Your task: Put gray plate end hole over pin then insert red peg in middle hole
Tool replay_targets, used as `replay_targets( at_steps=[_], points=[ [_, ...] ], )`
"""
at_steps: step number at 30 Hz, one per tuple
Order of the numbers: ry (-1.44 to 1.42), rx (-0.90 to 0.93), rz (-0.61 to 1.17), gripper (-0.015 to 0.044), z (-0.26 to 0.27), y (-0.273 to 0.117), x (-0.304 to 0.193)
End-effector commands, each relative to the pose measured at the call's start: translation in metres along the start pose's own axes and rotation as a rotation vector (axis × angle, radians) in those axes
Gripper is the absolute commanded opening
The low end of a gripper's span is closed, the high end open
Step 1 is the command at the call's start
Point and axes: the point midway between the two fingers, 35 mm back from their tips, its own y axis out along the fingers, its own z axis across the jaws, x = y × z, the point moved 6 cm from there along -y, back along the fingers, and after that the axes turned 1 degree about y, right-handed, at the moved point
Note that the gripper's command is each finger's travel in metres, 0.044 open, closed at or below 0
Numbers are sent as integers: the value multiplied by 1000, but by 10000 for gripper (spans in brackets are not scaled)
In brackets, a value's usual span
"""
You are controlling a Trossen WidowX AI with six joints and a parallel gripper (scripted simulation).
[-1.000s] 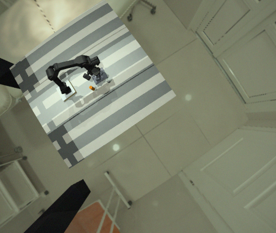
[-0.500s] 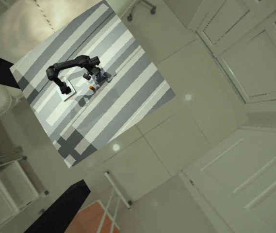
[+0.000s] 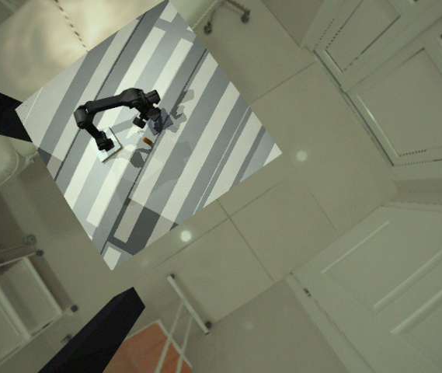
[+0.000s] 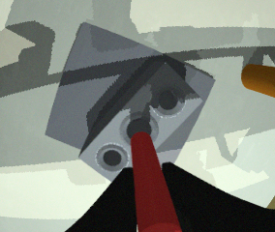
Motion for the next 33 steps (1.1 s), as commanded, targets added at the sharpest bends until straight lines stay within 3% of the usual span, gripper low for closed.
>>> replay_targets(
  at_steps=[1,33],
  points=[
    [0,-2,-4,0,0,-1,0],
    [0,0,-3,0,1,15,2]
  ],
)
